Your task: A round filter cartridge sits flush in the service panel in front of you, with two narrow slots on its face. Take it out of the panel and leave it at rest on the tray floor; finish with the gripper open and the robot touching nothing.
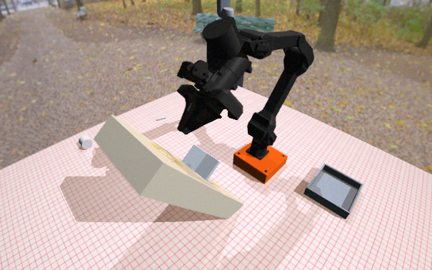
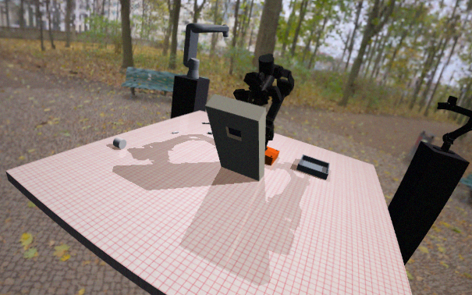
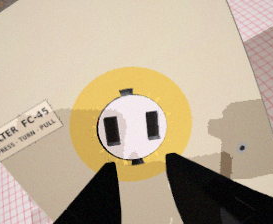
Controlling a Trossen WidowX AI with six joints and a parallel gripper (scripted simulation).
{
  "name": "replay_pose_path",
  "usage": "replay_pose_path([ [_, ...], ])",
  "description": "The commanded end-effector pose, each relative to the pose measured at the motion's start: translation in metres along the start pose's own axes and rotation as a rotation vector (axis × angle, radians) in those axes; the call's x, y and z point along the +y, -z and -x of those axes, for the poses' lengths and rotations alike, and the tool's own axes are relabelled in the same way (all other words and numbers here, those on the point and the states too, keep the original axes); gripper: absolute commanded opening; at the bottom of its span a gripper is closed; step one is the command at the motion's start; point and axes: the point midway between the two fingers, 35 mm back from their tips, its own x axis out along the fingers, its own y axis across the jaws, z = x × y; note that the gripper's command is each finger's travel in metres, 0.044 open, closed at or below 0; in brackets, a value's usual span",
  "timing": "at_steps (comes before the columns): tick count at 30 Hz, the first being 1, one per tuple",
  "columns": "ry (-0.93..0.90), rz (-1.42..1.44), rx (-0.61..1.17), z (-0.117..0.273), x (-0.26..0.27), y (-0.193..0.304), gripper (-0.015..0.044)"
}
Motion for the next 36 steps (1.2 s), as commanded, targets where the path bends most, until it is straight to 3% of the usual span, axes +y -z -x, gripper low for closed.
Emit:
replay_pose_path([
  [1, 0.000, -0.005, 0.011, -0.008, 0.000, 0.003, 0.0103],
  [36, -0.002, -0.005, 0.008, -0.049, -0.002, 0.006, 0.0103],
])
